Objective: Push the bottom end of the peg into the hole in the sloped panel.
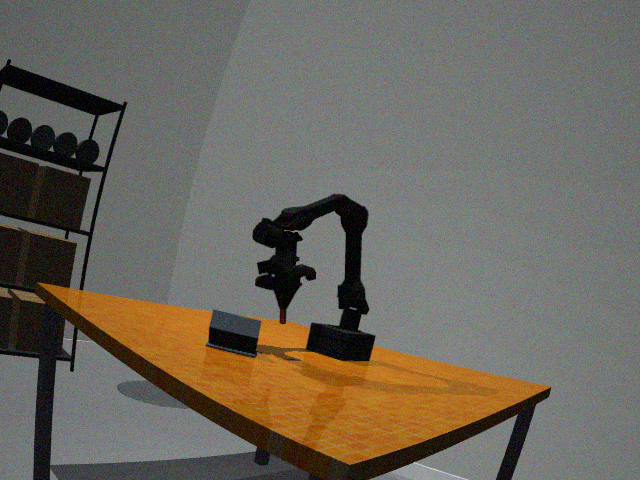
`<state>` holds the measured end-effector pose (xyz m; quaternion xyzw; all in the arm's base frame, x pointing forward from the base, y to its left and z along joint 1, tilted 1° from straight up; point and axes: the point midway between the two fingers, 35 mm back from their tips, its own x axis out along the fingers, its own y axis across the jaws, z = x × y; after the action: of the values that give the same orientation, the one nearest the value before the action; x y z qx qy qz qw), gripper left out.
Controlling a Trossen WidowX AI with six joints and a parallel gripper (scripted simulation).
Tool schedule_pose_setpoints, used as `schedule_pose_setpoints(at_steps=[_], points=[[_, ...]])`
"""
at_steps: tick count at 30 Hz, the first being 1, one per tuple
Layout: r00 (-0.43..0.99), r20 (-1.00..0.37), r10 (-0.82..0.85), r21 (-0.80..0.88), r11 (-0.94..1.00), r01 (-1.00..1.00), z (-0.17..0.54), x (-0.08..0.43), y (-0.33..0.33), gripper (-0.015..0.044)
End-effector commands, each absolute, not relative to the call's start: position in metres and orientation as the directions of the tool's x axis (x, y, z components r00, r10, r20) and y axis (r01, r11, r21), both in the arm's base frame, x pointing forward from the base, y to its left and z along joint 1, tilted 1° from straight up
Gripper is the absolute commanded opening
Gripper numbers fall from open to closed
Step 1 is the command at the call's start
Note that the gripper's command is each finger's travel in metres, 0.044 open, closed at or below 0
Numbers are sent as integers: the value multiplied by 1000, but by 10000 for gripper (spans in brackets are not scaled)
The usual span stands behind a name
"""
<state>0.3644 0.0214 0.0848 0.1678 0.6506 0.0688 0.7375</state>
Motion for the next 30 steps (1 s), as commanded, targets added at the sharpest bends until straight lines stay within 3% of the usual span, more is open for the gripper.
schedule_pose_setpoints(at_steps=[1, 30], points=[[156, -931, 330, 352, 925, 143, 86, 367, 16, 0], [243, -893, 380, 443, 839, 315, 92, 377, -27, 0]])
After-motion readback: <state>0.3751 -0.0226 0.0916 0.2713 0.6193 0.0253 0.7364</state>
